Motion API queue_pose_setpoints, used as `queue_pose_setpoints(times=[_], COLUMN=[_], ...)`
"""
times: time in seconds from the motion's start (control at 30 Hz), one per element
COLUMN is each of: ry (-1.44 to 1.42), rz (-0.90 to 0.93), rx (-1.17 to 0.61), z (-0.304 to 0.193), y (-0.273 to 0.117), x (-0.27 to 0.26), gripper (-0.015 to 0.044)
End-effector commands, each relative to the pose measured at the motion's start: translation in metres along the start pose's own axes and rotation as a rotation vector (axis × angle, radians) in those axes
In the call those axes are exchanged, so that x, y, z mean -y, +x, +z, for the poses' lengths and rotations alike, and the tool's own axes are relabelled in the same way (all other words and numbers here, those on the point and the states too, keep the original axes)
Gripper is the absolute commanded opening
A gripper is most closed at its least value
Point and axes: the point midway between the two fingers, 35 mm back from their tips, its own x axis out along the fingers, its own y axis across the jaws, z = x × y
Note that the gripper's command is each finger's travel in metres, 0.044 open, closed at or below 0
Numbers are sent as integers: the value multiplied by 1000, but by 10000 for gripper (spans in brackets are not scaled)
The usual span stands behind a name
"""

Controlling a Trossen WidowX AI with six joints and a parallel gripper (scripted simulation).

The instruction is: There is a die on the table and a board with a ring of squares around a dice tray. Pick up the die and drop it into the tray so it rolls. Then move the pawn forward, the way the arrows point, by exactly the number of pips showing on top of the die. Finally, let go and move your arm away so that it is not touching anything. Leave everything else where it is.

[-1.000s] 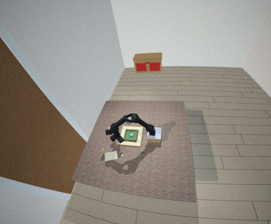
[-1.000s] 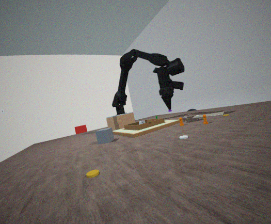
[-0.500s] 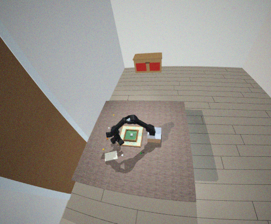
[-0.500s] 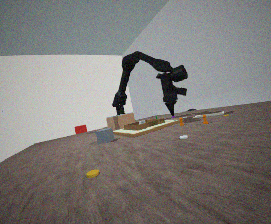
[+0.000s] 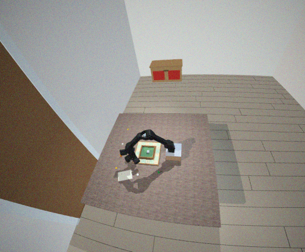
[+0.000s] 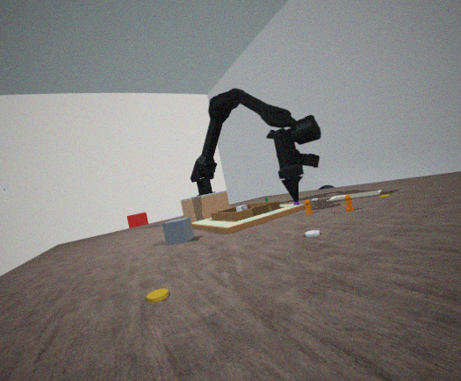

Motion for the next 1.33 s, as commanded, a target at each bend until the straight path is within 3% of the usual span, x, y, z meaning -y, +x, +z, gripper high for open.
queue_pose_setpoints(times=[0.0, 0.27, 0.4, 0.5, 0.67, 1.07, 1.1, 1.3], ry=[0, 0, 3, 4, 29, 483, 354, 354], rz=[-1, 0, 4, 4, 4, 2, -7, -7], rx=[1, 1, -2, -3, -3, -16, 3, 3], z=[0, 0, 0, 0, -7, -151, -108, -108], y=[-1, -4, -48, -50, -62, -131, -124, -124], x=[0, 0, 0, 0, 1, -27, -11, -11], gripper=[53, 263, 368, 440, 440, 440, 440, 440])
